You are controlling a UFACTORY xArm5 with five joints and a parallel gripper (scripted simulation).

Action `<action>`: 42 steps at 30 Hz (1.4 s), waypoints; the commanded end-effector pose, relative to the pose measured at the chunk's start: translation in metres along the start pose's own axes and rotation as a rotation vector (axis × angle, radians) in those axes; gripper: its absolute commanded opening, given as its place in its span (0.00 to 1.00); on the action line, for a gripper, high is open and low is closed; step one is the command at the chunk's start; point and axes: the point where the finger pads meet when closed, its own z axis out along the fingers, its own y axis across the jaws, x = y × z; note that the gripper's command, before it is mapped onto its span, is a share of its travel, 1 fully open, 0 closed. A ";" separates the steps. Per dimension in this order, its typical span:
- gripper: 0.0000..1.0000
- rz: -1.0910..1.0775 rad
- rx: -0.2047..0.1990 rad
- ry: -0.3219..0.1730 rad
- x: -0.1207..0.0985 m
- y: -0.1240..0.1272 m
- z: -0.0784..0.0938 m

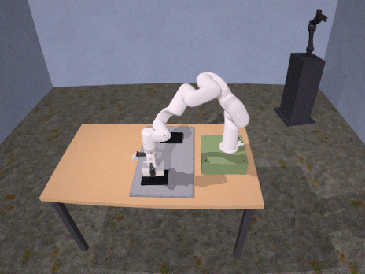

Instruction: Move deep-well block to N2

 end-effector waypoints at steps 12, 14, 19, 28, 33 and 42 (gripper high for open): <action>0.00 0.000 0.002 0.004 0.002 -0.001 0.020; 0.00 0.000 0.002 0.004 0.002 -0.001 0.023; 0.00 0.000 0.002 0.004 0.002 -0.001 0.031; 0.00 0.000 0.002 0.004 0.002 -0.001 0.037; 0.00 0.000 0.002 0.004 0.002 -0.001 0.037; 0.00 0.000 0.002 0.004 0.002 -0.001 0.037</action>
